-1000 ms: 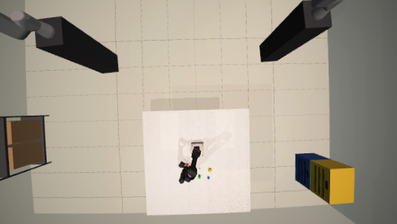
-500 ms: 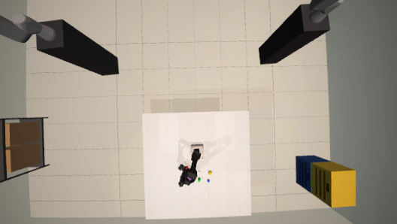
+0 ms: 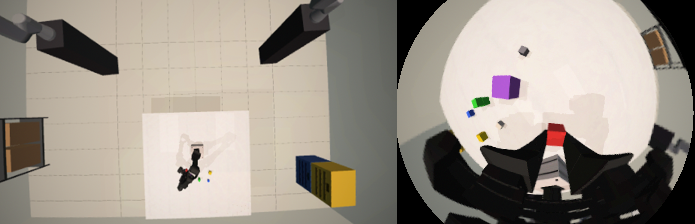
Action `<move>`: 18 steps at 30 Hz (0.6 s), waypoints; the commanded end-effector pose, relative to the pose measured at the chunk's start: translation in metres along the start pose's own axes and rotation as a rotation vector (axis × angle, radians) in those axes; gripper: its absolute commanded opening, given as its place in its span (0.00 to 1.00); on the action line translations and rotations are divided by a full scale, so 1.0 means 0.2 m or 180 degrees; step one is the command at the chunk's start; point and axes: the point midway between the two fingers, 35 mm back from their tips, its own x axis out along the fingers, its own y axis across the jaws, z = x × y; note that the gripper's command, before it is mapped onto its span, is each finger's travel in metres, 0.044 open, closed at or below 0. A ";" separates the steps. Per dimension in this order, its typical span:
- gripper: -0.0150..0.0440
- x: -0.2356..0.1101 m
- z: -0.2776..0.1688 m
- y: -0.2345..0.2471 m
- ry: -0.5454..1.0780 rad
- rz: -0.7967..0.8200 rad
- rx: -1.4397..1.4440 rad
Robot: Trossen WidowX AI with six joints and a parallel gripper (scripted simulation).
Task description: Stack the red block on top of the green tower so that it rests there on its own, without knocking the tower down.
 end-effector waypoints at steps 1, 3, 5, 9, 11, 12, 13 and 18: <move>0.25 -0.11 0.01 0.00 -0.0025 0.0014 0.0001; 0.25 -0.16 0.01 0.00 -0.0026 0.0014 0.0001; 0.25 -0.21 0.01 0.00 -0.0026 0.0014 0.0001; 0.25 -0.26 0.01 0.00 -0.0026 0.0014 0.0001; 0.25 -0.26 0.01 0.00 -0.0026 0.0014 0.0001; 0.25 -0.26 0.01 0.00 -0.0026 0.0014 0.0001; 0.25 -0.26 0.01 0.00 -0.0026 0.0014 0.0001; 0.25 -0.27 0.01 0.02 -0.0026 0.0015 0.0000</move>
